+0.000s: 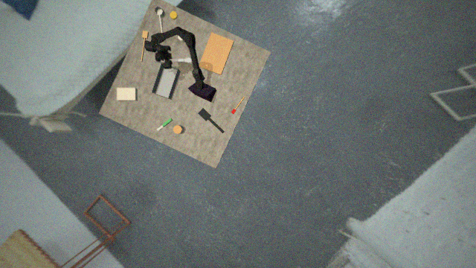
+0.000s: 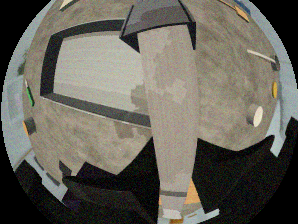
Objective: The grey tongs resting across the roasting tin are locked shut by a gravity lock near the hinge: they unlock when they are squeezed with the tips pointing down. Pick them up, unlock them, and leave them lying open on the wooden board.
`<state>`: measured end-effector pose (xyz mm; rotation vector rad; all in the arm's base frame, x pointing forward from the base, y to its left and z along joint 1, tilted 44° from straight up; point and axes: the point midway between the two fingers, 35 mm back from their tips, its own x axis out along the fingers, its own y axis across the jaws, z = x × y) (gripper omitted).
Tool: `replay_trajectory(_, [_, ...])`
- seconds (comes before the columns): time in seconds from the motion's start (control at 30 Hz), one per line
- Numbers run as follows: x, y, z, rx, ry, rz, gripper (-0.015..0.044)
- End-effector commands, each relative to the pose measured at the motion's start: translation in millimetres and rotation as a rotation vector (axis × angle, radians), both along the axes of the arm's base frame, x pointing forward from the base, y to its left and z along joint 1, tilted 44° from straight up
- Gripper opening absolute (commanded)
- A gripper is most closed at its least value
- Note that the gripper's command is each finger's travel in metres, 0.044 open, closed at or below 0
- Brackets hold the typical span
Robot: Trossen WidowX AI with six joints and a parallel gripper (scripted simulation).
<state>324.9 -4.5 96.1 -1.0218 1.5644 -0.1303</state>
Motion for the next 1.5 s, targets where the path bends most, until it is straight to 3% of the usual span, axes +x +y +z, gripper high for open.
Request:
replay_trajectory(0.0, [1,-4,11,0.015,-0.125,-0.127,-0.015])
replay_trajectory(1.47, [-19,-54,78,0.163,-1.264,-1.4,-0.015])
